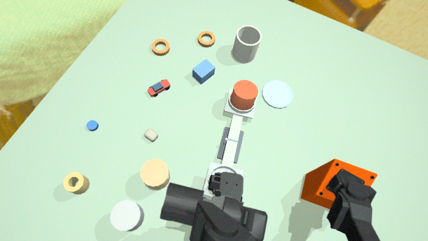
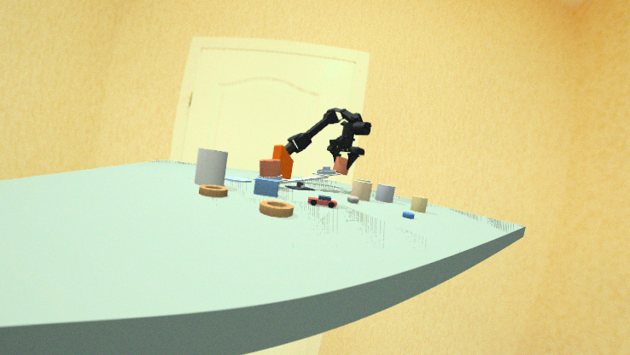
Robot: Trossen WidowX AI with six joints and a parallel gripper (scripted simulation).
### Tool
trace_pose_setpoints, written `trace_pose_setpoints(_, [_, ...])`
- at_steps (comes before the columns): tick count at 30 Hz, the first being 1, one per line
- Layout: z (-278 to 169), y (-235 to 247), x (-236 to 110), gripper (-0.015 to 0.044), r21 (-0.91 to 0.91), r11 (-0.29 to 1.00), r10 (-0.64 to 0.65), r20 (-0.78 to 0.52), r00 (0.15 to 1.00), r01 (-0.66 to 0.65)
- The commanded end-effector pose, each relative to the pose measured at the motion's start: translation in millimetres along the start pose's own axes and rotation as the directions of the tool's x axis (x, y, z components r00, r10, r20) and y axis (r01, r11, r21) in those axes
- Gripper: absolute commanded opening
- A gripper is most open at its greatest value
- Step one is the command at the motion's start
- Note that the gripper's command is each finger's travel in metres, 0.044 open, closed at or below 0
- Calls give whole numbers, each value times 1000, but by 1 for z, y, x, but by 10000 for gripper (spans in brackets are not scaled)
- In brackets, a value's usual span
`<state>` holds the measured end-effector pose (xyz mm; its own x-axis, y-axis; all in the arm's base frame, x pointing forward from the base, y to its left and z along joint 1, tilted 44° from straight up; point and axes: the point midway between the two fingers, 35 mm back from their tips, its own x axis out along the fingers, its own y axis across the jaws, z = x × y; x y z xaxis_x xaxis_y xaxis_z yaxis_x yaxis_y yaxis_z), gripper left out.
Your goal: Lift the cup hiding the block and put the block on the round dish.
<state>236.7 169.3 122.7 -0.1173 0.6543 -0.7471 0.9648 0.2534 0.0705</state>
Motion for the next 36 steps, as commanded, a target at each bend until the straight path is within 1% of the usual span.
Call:
trace_pose_setpoints(1, [-25,-5,10,0,-6,1000,20,-18,1000,-20])
trace_pose_setpoints(5, [-47,-13,21,0,-7,1000,21,-40,999,-21])
trace_pose_setpoints(10, [-48,-13,26,0,-7,1000,21,-41,999,-21])
trace_pose_setpoints(18, [-50,-13,60,0,-7,1000,21,-43,999,-21])
trace_pose_setpoints(25, [-50,-13,63,0,-7,1000,21,-43,999,-21])
trace_pose_setpoints(36, [-51,-12,81,0,-7,1000,21,-44,999,-21])
